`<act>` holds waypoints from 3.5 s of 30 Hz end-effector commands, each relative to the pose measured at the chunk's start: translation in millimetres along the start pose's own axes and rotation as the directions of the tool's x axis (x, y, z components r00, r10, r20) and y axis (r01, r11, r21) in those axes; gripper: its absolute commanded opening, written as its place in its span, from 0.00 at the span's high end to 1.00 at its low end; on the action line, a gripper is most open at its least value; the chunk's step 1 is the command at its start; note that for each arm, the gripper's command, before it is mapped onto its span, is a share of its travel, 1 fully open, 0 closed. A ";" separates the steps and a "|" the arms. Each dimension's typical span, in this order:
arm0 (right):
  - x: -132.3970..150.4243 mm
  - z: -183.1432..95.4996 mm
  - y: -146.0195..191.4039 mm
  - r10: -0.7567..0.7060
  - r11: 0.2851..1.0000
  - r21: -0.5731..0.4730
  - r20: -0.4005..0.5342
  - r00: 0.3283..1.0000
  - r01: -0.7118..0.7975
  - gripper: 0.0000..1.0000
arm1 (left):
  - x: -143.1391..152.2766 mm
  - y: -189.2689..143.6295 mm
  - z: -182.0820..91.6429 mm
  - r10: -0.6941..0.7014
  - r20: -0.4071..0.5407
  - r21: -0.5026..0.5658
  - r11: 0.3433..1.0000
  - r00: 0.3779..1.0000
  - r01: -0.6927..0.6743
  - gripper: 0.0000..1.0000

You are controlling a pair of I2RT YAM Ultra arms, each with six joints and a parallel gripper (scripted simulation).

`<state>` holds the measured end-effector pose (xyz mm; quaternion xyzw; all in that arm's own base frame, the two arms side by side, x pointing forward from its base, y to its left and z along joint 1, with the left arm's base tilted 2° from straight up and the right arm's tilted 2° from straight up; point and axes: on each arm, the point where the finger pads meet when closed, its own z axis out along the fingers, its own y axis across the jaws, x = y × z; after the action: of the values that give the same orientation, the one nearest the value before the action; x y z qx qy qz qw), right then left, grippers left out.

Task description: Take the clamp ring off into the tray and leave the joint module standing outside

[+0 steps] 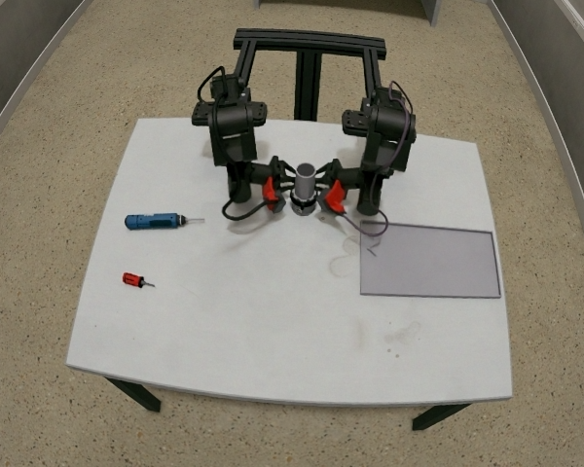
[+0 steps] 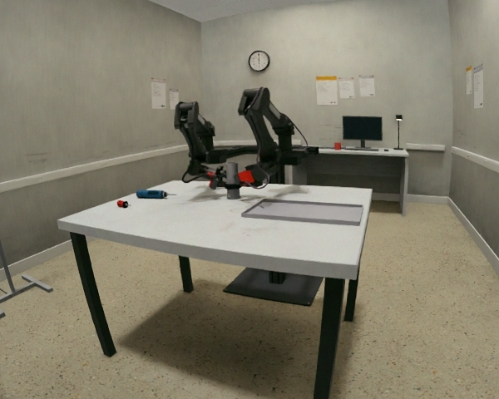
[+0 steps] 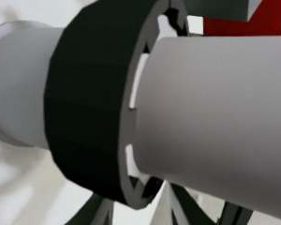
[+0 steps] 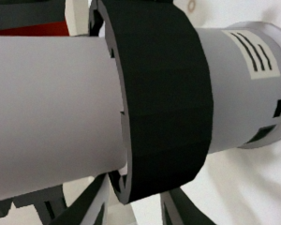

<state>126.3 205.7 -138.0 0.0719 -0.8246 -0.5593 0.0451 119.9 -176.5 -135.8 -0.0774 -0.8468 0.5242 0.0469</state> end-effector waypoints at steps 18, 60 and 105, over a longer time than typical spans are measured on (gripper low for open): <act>5.5 -4.7 12.3 0.001 1.000 -0.026 -0.005 1.000 -0.001 0.74 | -12.1 0.3 -0.1 0.035 0.023 0.014 0.999 0.999 -0.036 0.74; -0.1 -0.4 3.1 -0.006 1.000 -0.006 -0.002 1.000 0.006 0.82 | -12.4 2.9 -0.1 0.038 0.023 0.000 0.999 0.999 -0.038 0.82; -3.1 -1.9 4.3 -0.012 1.000 0.002 0.006 1.000 0.012 0.88 | -11.3 3.2 -0.2 0.020 0.021 0.000 1.000 1.000 -0.020 0.88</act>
<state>125.0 206.3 -135.6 0.0730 -0.8205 -0.5650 0.0475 119.5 -177.0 -134.5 -0.0817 -0.8444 0.5276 0.0444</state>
